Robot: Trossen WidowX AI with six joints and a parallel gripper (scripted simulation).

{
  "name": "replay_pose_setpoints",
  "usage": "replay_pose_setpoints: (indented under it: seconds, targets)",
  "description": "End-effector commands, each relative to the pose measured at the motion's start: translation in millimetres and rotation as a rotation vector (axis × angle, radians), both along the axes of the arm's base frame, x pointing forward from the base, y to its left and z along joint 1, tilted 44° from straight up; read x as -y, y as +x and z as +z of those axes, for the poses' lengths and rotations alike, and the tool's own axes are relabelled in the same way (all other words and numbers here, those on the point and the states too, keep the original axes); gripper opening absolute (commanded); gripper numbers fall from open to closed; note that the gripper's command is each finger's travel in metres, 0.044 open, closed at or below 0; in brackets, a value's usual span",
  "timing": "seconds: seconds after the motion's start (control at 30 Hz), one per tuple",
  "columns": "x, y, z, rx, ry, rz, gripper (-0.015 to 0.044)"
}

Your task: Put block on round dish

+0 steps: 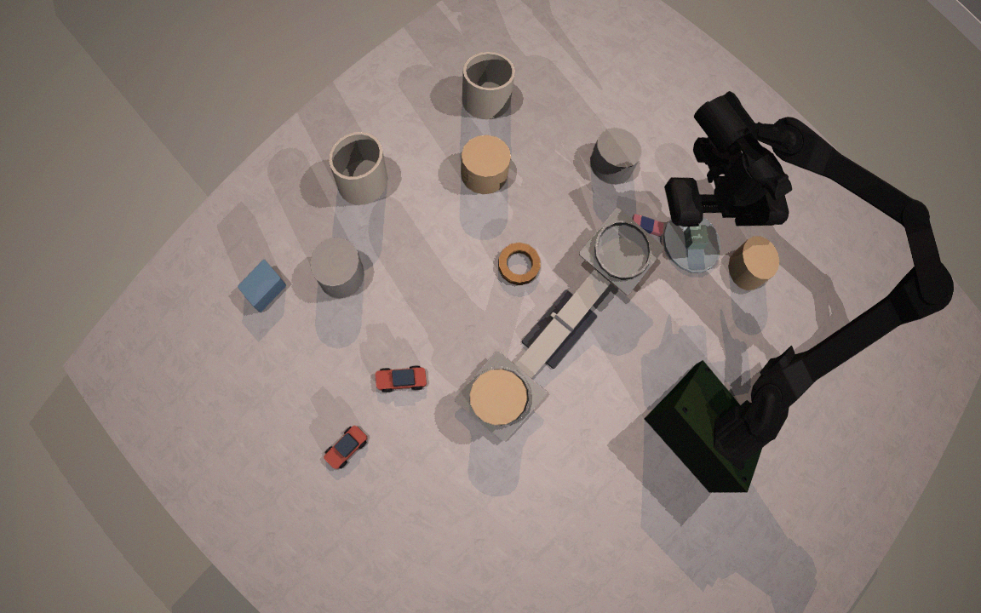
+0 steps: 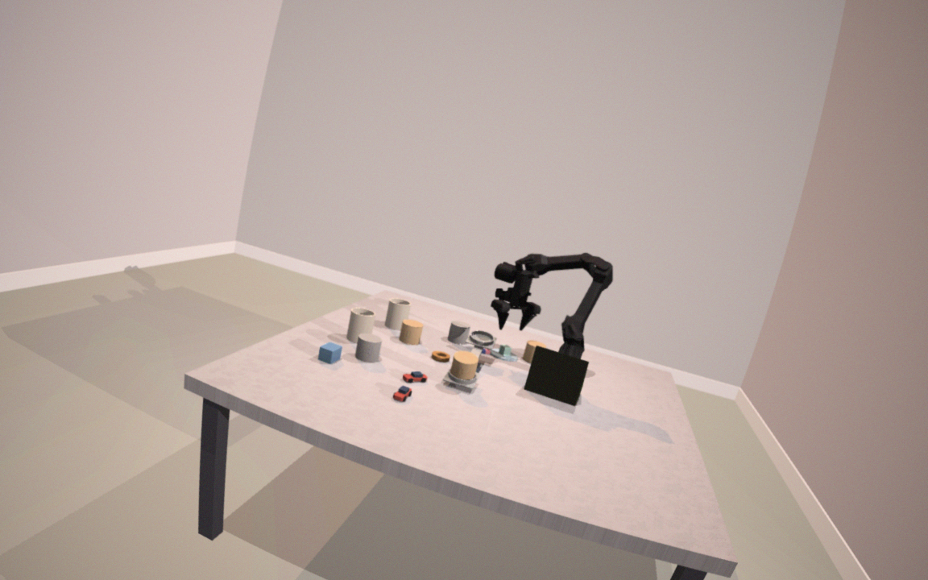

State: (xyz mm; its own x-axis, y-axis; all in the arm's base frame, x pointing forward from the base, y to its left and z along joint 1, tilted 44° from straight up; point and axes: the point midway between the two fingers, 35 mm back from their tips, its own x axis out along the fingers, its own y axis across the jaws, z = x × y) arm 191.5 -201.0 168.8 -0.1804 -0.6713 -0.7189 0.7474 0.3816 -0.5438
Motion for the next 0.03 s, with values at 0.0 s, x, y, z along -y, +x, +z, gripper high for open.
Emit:
replay_pose_setpoints:
  seconds: [0.0]
  targets:
    - [-6.3, 1.2, 11.5, 0.010, -0.010, -0.004, 0.0440]
